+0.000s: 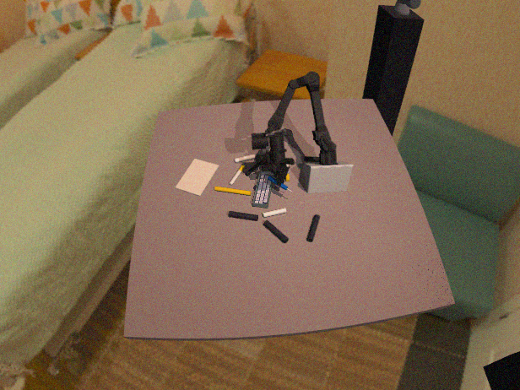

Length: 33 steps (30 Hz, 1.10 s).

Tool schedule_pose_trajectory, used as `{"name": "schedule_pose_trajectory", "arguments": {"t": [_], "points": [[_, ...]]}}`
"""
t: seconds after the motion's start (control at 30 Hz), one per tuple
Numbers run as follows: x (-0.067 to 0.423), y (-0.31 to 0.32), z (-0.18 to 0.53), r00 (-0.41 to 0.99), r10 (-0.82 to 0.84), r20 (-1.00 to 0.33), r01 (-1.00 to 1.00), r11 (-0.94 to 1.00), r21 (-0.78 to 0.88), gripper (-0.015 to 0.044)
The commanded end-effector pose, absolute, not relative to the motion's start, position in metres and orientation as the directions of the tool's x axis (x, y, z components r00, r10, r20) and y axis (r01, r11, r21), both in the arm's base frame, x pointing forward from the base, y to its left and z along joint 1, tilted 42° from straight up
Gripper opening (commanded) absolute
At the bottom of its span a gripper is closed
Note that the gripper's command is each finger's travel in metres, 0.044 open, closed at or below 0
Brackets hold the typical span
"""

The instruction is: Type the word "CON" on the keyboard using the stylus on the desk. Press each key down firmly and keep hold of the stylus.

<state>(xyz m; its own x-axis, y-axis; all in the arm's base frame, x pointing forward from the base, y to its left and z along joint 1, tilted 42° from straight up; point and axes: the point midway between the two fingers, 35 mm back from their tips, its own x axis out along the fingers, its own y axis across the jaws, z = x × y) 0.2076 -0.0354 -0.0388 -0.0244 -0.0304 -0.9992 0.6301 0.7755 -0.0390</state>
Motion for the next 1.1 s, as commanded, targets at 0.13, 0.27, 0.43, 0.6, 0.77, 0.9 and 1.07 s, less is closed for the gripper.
{"name": "schedule_pose_trajectory", "arguments": {"t": [0.13, 0.27, 0.43, 0.6, 0.77, 0.9, 1.07], "points": [[0.215, -0.042, -0.025, 0.081, 0.016, -0.997, 0.433, 0.9, 0.049, 0.0], [0.217, -0.045, -0.018, 0.128, 0.032, -0.991, 0.328, 0.942, 0.072, 0.0], [0.22, -0.049, -0.01, 0.186, 0.047, -0.981, 0.19, 0.978, 0.082, 0.0], [0.223, -0.054, -0.002, 0.245, 0.057, -0.968, 0.049, 0.996, 0.071, 0.0], [0.226, -0.058, 0.007, 0.304, 0.065, -0.95, -0.092, 0.995, 0.038, 0.0], [0.227, -0.062, 0.014, 0.351, 0.068, -0.934, -0.201, 0.98, -0.004, 0.0], [0.229, -0.067, 0.023, 0.409, 0.069, -0.91, -0.327, 0.942, -0.076, 0.0]]}}
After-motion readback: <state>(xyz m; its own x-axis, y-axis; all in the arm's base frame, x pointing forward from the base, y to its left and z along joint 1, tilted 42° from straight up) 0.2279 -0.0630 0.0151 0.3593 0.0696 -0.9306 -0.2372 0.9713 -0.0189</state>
